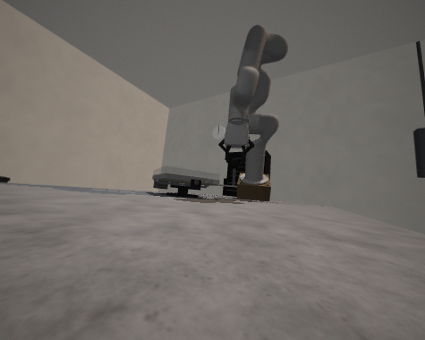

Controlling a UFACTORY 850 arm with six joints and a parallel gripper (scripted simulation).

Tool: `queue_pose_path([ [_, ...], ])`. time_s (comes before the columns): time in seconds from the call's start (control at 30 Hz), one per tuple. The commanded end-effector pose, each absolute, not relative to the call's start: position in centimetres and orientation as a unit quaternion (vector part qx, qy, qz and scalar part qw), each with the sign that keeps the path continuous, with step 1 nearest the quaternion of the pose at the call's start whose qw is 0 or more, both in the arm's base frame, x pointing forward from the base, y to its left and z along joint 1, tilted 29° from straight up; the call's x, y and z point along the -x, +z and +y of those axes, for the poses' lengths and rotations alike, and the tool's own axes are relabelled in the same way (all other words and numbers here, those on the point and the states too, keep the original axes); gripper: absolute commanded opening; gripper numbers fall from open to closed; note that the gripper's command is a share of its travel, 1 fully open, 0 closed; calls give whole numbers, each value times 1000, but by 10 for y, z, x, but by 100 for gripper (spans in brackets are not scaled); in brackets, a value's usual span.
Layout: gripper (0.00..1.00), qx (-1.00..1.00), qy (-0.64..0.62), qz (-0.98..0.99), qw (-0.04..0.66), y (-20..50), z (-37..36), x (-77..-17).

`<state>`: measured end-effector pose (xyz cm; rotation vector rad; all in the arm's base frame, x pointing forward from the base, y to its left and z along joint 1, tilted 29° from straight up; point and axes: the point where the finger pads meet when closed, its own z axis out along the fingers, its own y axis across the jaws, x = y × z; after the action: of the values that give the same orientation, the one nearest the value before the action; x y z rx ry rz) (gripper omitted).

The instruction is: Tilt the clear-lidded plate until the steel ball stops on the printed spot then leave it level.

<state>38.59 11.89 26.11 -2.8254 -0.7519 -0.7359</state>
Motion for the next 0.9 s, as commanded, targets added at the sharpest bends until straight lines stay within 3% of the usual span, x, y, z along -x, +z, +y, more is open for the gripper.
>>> queue_pose_path([
  [0.0, 61, 935, -244, -249, 63, 266, 118, -384],
  [0.87, 61, 935, -244, -249, 63, 294, 110, -371],
])
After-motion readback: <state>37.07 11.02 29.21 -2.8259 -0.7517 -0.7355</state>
